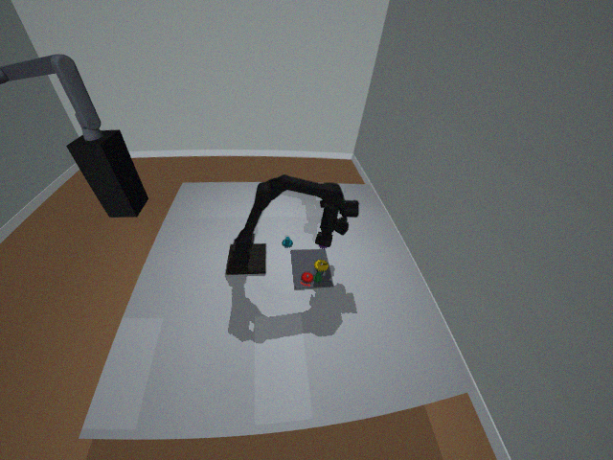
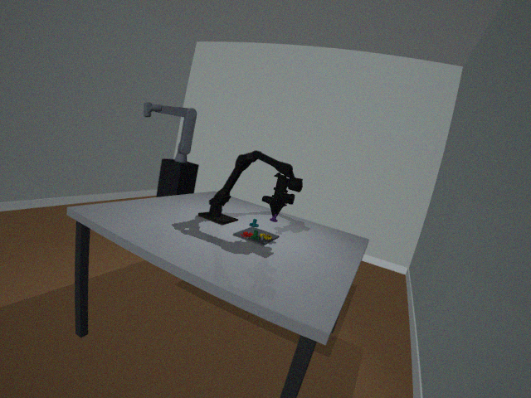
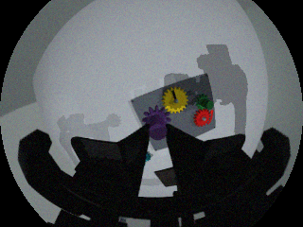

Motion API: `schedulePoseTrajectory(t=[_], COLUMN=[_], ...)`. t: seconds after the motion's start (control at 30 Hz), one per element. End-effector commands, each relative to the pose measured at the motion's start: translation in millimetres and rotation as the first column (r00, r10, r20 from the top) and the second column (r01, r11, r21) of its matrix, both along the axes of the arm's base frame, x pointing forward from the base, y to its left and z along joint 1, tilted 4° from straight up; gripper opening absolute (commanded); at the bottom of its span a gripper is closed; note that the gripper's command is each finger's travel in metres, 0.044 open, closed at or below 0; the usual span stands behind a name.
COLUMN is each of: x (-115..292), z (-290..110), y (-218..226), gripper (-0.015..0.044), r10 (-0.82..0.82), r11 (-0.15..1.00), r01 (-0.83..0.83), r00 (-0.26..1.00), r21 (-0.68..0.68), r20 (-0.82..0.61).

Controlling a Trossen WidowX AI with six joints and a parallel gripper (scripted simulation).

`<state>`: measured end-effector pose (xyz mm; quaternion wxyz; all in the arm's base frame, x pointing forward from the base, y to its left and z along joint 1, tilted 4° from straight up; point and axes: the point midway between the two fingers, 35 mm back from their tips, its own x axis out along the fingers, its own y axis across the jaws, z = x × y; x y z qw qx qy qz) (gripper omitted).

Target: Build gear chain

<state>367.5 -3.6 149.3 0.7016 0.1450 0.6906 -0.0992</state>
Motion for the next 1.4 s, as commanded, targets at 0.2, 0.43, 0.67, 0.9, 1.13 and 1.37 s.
schedulePoseTrajectory(t=[0.2, 0.43, 0.67, 0.9, 1.13, 1.37], x=[3, 4, 4, 3, 2, 2], z=[-14, -21, -29, -36, -39, -38], y=[-28, -47, -67, -87, -97, -97], gripper=[0.0000, 0.0000, 0.0000, 0.0000, 0.0000, 0.0000], r10=[0.011, 0.014, 0.018, 0.022, 0.024, 0.109], r11=[1.000, 1.000, 1.000, 1.000, 1.000, 0.994], r01=[-0.011, -0.014, -0.018, -0.022, -0.024, -0.109], r00=[1.000, 1.000, 1.000, 1.000, 1.000, 0.994], r21=[0.003, 0.001, -0.001, -0.003, -0.004, -0.007], r20=[-0.005, -0.003, -0.001, 0.001, 0.002, 0.007])
